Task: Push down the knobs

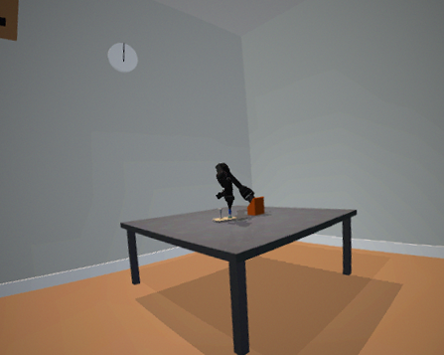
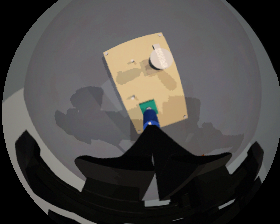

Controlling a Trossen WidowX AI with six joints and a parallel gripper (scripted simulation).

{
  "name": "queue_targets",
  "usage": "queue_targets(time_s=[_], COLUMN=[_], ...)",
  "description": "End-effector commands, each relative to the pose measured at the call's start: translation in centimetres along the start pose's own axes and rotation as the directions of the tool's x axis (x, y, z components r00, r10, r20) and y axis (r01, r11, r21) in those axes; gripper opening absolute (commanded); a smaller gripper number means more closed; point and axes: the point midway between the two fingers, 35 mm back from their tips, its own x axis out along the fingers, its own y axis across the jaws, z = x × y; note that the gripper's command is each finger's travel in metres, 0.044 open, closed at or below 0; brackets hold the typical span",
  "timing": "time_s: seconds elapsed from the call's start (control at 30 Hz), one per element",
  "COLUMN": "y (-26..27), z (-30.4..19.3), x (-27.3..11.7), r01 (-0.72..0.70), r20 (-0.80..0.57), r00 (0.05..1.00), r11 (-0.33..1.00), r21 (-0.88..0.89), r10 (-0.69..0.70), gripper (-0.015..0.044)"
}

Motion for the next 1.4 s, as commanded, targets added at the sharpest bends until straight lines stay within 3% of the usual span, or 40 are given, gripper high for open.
queue_targets(time_s=[0.0,1.37], y=[-0.1,-0.1], z=[0.1,0.1], x=[0.3,1.6], r01=[0.003,0.003], r20=[0.003,0.003], r00=[1.0,1.0], r11=[1.0,1.0], r21=[-0.003,-0.003], r10=[-0.003,-0.003], gripper=[0.0,0.0])
